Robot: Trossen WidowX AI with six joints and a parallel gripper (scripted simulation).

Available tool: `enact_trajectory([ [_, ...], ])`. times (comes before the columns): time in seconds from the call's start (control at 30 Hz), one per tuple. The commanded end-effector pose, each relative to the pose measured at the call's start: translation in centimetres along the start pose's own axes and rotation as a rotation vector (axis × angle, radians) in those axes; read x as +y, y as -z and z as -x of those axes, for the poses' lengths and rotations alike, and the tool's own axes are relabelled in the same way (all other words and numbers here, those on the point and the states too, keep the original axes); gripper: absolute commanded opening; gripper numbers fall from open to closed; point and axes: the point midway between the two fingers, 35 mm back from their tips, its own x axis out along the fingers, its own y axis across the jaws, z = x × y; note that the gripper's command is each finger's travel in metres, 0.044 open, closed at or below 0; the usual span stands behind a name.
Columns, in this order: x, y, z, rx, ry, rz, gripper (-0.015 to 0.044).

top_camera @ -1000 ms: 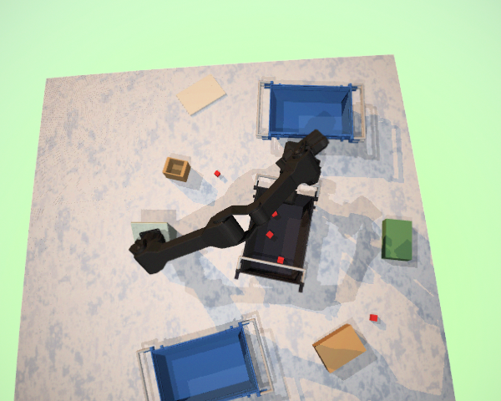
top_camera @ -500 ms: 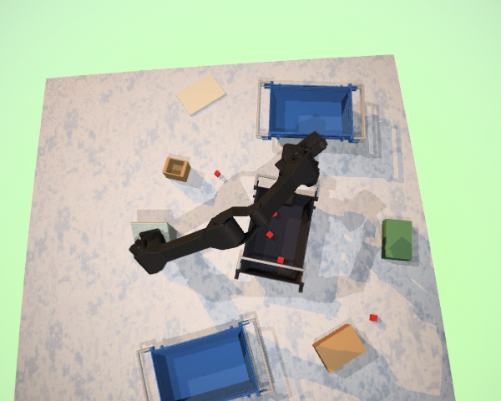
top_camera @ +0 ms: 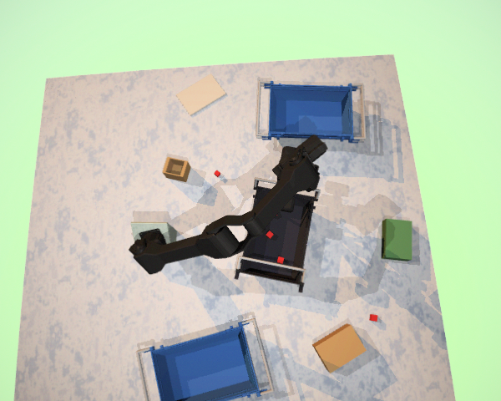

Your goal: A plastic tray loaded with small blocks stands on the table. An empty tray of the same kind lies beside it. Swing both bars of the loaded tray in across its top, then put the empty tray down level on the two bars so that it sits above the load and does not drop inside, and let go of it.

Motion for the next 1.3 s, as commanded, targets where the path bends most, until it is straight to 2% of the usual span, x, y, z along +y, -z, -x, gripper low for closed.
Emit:
enact_trajectory([
  [0.0,-2.0,-0.2,-0.7,0.013,0.016,-0.005,0.0082],
  [0.43,-4.7,-0.1,-2.7,0.013,0.018,-0.005,0.0082],
  [0.8,-4.0,-0.1,1.6,0.014,0.016,-0.004,0.0082],
  [1.27,-4.1,-0.2,0.7,0.01,0.018,-0.002,0.0082],
])
